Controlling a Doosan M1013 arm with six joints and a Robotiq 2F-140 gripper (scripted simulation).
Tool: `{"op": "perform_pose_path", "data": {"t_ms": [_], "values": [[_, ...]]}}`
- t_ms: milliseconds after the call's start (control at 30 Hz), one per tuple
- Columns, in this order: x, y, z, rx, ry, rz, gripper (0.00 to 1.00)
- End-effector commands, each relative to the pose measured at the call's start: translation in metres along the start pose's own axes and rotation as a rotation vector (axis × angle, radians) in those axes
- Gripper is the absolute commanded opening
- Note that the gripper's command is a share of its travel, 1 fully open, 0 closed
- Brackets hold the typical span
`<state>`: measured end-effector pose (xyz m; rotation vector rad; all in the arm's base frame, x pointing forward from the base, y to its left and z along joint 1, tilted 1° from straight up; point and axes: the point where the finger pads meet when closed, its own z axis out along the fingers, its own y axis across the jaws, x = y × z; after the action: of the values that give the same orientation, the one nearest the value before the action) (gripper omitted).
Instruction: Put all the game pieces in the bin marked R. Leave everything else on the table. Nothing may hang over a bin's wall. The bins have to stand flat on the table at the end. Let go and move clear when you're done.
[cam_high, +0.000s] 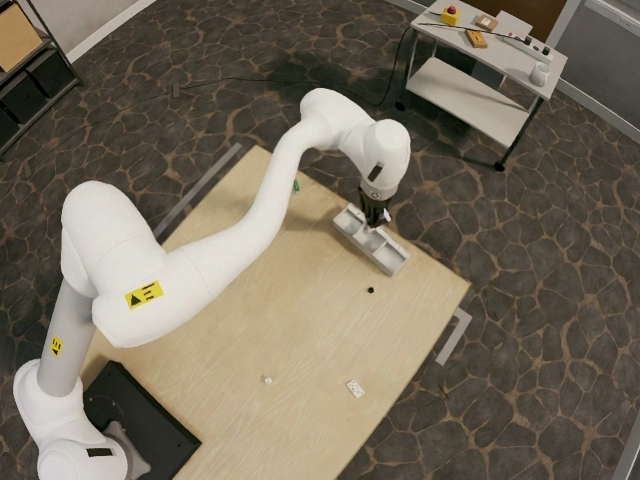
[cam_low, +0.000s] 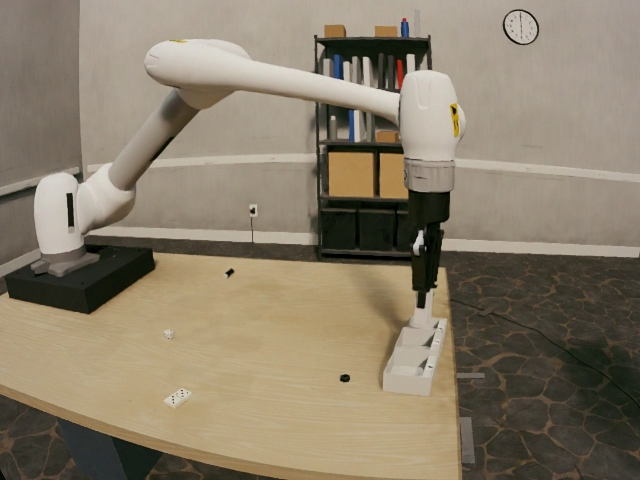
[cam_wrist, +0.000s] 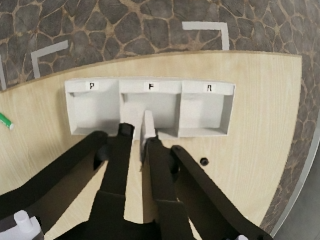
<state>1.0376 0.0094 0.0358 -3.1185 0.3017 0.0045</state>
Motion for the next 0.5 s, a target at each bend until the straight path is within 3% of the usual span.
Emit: {"op": "perform_pose_path", "data": {"t_ms": [0, 467], "values": [[-0.001, -0.010, -0.003, 0.001, 0.002, 0.000, 0.15], [-0.012, -0.069, -0.003, 0.001, 0.002, 0.000, 0.15]]}}
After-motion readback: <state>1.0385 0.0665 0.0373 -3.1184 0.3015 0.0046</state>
